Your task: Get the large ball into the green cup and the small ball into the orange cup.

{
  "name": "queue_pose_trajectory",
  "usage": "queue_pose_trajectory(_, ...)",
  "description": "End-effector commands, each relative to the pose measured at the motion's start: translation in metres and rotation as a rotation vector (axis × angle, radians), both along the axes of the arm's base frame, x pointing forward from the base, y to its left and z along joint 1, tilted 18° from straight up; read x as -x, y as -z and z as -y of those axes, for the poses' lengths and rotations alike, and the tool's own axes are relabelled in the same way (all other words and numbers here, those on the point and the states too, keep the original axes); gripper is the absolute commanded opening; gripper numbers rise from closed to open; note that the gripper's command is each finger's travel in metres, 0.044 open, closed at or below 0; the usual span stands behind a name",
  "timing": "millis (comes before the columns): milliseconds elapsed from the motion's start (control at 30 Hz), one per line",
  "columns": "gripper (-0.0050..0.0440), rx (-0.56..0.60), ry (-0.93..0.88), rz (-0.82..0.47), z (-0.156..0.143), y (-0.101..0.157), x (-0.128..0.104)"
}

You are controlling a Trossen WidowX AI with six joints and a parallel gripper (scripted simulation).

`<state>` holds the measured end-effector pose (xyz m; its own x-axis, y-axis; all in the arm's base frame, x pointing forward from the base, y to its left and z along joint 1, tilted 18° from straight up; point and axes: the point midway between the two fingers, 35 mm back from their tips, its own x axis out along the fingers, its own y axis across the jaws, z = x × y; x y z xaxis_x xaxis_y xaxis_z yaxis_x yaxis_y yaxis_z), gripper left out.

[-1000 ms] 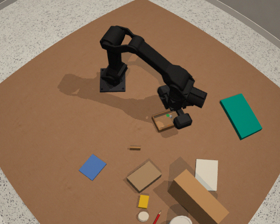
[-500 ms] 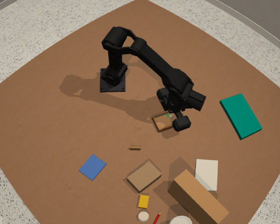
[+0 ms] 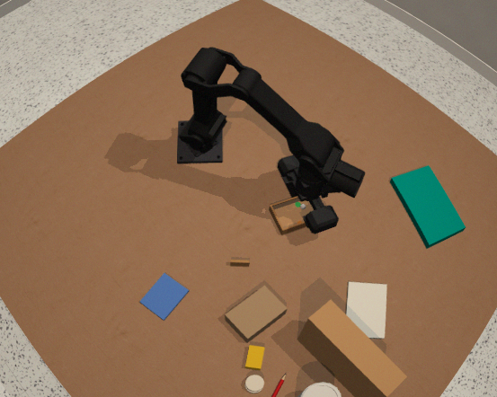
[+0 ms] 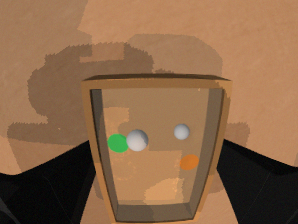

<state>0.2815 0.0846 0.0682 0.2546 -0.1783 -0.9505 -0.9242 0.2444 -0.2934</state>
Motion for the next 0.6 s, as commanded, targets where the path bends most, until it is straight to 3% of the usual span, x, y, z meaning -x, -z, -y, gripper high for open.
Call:
queue_pose_trajectory(0, 0.0336, -0.002, -0.006, -0.004, 0.000, 0.001, 0.000)
queue_pose_trajectory(267, 0.0279, -0.002, -0.006, -0.004, -0.001, 0.000, 0.000)
queue_pose_trajectory(567, 0.0063, -0.002, -0.006, -0.004, -0.009, -0.046, 0.011)
